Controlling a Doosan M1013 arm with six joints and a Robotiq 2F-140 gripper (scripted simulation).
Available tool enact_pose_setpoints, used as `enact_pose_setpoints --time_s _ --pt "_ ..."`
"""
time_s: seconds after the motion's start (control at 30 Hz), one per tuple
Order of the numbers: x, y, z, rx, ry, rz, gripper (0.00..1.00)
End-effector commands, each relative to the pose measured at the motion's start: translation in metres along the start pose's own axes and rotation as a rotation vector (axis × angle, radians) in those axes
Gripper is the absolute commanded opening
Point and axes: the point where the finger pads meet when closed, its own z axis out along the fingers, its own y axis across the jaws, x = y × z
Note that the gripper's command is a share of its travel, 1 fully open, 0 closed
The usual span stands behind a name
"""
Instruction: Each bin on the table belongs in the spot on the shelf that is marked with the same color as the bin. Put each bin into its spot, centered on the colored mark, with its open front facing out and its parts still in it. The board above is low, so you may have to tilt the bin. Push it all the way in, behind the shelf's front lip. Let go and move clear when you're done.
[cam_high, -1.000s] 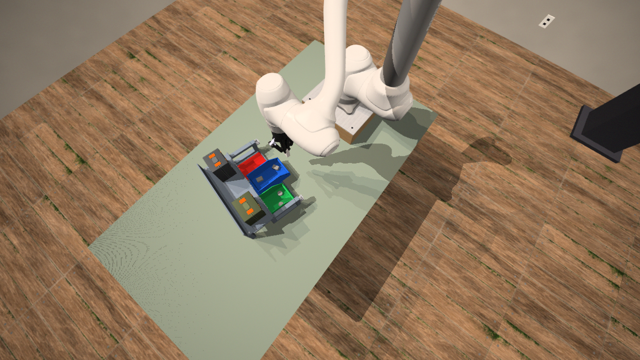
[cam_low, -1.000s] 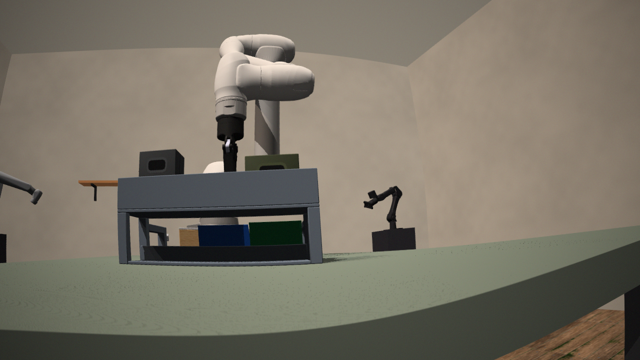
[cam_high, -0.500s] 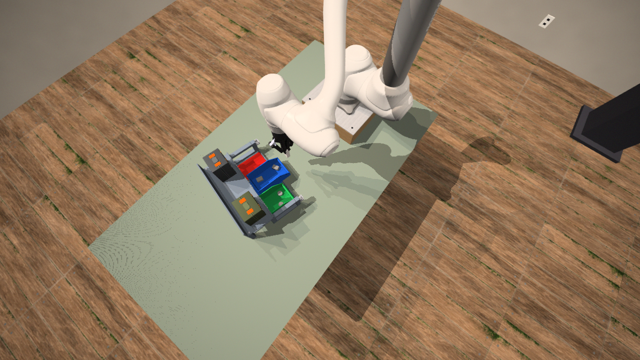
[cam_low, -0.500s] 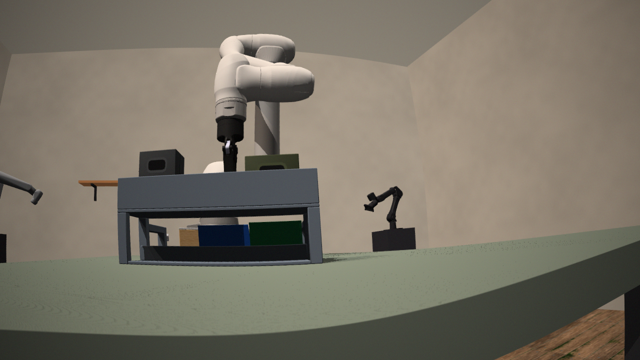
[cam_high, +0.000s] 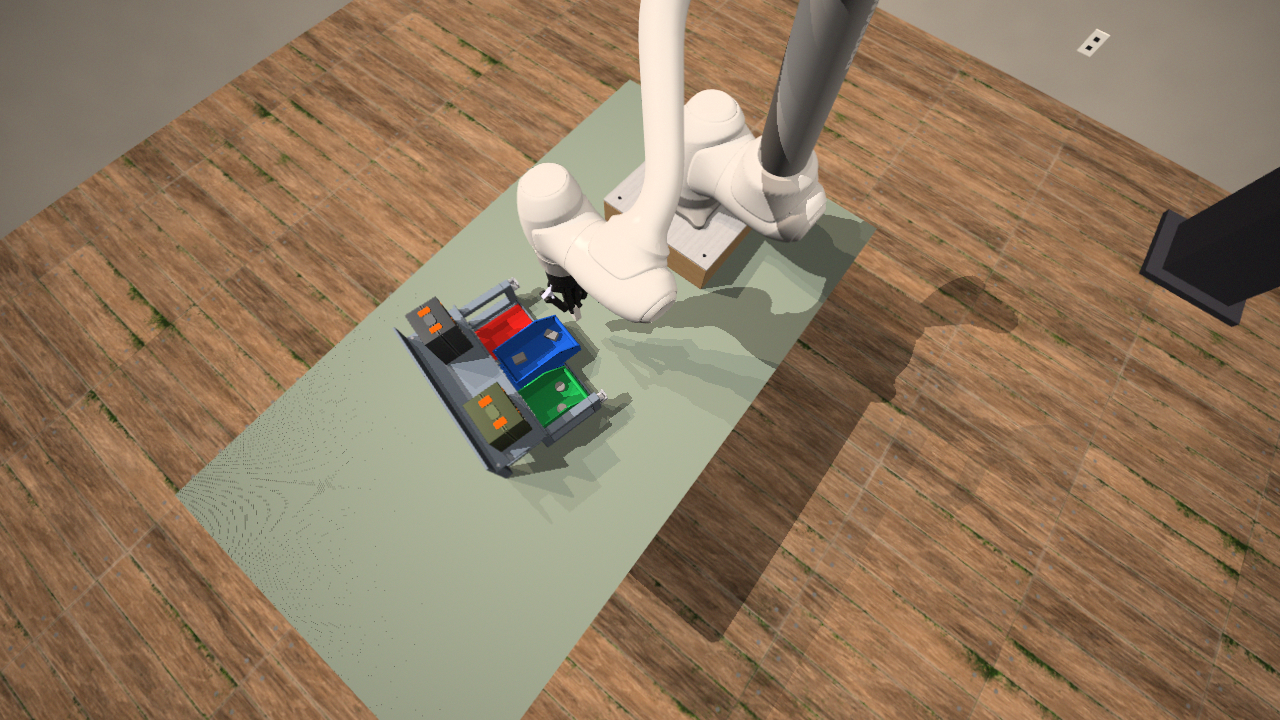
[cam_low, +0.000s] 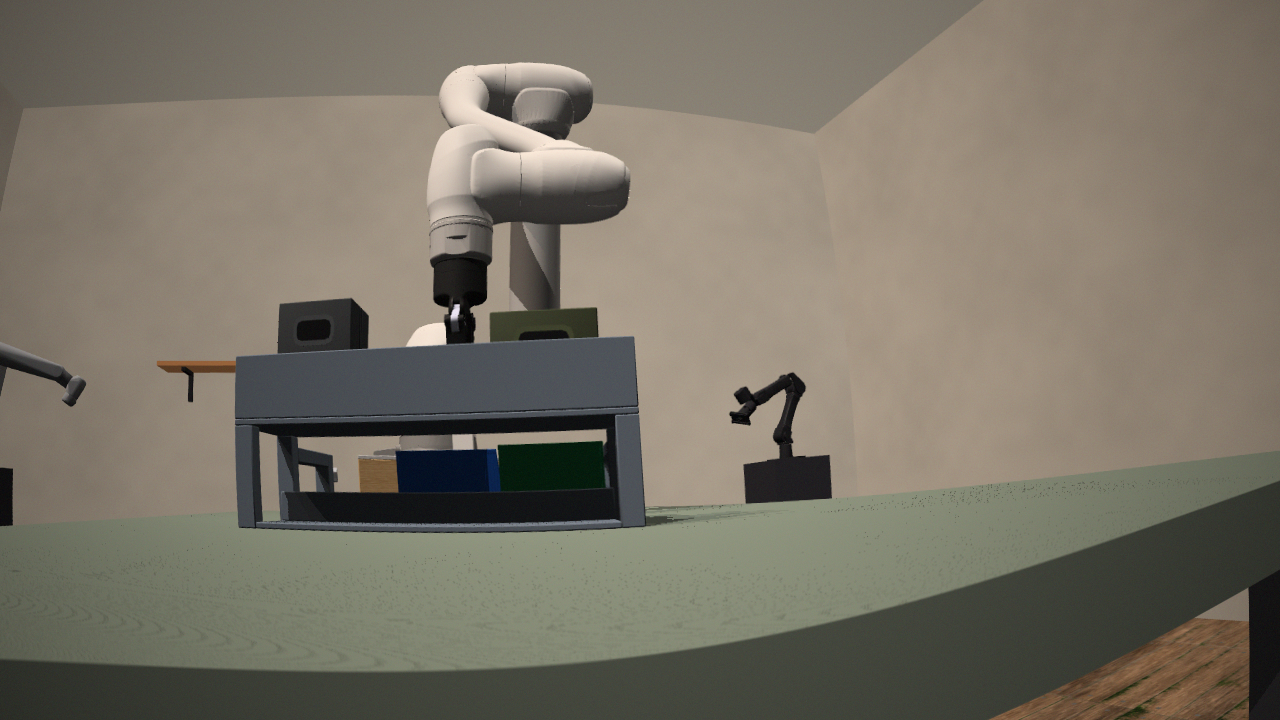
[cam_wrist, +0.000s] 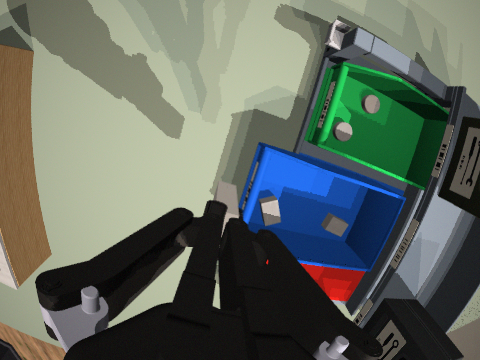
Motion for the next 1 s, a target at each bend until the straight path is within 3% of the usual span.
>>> enact_pose_setpoints --time_s 0.0,0.6,0.97 --pt "-0.001 -0.004 0.018 0.006 0.001 -0.003 0.1" --pt "-0.001 -0.005 0.064 0.006 0.001 -0.003 0.1" --pt "-0.001 -0.005 0.074 0.006 0.001 -0.003 0.1"
